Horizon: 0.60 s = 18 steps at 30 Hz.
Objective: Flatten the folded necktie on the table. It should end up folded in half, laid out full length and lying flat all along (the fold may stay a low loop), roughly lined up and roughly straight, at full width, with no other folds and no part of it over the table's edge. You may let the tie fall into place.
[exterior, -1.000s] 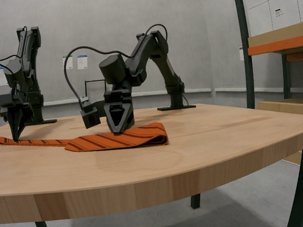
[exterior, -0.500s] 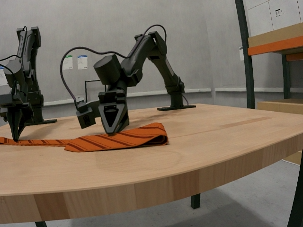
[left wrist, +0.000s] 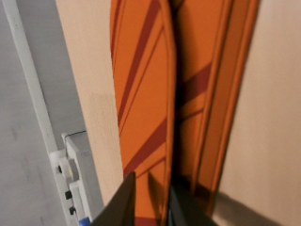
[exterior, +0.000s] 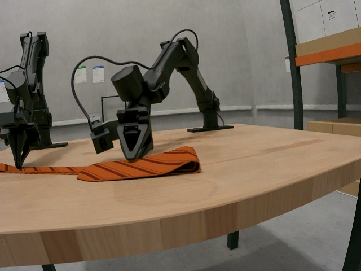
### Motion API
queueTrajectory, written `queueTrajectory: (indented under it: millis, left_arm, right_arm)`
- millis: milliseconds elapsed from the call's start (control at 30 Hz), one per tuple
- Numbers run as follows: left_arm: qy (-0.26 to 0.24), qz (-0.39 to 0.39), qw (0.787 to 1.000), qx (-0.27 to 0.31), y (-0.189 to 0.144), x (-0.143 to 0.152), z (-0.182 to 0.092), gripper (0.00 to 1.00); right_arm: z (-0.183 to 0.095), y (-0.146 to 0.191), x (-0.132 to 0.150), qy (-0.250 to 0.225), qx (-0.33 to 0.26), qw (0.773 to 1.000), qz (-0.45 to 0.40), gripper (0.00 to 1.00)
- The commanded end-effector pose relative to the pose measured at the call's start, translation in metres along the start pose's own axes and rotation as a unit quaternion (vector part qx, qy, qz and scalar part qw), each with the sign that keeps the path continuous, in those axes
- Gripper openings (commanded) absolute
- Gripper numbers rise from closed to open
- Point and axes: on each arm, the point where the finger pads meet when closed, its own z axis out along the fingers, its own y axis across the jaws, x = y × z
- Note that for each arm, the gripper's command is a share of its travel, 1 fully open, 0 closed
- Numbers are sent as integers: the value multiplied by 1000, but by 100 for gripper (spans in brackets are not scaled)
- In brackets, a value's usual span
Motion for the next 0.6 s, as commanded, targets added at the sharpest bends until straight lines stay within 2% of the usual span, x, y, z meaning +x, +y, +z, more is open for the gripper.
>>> queueTrajectory:
  millis: [0, 567]
  left_arm:
    - [3, -7, 1000, -4, 7, -3, 0, 17]
    - [3, -7, 1000, -4, 9, -8, 0, 17]
  right_arm:
    - [3, -2, 6, 6, -2, 1000, -2, 4]
    - [3, -2, 6, 6, -2, 1000, -2, 4]
